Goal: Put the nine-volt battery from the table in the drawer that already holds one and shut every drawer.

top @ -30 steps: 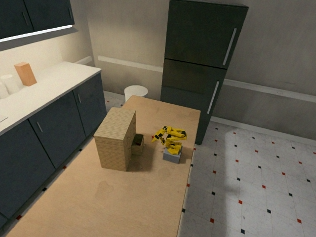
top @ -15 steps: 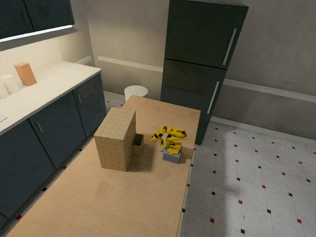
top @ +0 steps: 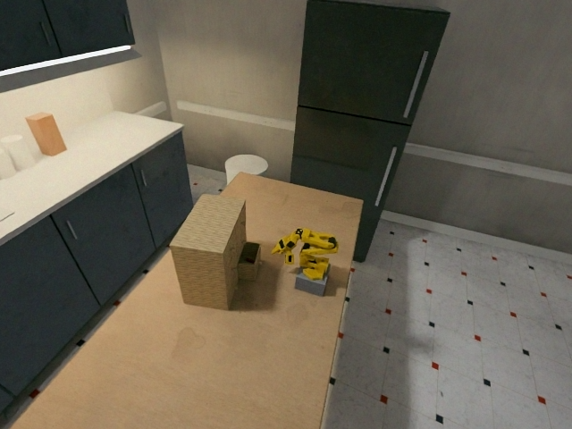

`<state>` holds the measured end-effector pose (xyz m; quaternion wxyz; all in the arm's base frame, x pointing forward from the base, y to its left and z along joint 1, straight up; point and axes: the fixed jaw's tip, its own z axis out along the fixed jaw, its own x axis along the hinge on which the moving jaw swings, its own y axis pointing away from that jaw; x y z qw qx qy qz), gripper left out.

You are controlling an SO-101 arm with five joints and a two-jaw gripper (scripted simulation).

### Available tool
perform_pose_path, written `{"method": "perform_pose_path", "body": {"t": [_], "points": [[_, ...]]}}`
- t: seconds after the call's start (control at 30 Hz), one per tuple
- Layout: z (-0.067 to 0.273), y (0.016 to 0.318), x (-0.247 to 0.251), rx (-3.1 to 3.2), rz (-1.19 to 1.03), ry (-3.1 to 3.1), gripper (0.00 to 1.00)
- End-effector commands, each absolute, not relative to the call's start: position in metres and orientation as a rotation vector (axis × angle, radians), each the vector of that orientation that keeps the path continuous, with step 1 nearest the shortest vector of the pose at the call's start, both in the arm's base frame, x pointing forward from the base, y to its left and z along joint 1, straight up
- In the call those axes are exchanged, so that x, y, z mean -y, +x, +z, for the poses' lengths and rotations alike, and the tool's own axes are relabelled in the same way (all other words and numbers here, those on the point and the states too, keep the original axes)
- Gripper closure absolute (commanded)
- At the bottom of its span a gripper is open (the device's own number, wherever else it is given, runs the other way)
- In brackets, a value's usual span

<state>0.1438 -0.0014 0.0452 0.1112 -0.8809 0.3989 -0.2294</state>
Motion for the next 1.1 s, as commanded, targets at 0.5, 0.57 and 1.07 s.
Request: {"method": "perform_pose_path", "body": {"t": [0.5,0.57,1.07], "points": [[0.0472,0.1434,0.002,-1.66,-0.593,-2.209,0.79],[0.0472,0.1433,0.0018,-1.711,-0.581,-2.16,0.79],[0.0471,0.1431,0.0009,-2.009,-0.496,-1.822,0.79]]}}
